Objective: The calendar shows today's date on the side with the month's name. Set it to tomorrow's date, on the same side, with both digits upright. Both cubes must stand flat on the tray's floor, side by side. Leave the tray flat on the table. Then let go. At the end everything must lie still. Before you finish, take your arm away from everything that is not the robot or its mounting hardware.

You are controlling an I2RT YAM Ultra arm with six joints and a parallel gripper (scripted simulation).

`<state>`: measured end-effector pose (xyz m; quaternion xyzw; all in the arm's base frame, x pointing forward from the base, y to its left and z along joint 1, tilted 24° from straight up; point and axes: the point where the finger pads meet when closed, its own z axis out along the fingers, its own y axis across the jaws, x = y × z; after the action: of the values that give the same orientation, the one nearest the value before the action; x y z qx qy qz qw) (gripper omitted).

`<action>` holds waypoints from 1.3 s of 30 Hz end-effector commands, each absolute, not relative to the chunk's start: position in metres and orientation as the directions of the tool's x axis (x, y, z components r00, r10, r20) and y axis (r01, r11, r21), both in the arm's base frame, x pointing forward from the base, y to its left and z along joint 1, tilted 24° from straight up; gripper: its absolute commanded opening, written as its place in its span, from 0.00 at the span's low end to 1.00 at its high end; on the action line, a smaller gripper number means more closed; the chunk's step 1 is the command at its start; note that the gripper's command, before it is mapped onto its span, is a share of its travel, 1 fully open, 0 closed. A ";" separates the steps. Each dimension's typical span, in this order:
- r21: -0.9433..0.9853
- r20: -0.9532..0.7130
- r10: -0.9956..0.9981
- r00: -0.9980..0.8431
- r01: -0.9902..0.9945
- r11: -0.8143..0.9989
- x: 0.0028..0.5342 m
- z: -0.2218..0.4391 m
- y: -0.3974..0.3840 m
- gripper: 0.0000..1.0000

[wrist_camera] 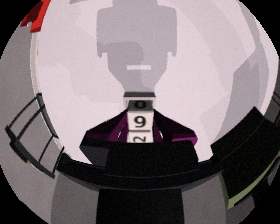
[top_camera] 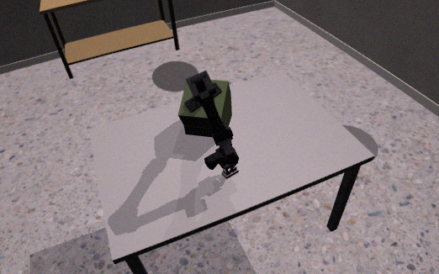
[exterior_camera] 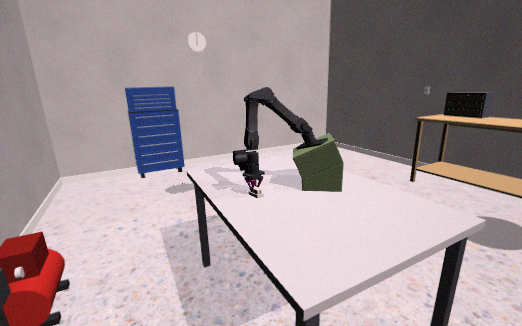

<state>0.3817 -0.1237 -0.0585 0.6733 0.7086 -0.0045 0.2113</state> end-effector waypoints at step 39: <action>0.287 -0.308 0.951 -0.002 0.953 0.096 0.361 0.015 -0.102 0.26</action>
<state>0.3733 -0.1061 0.0034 0.6698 0.7069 0.0101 0.2269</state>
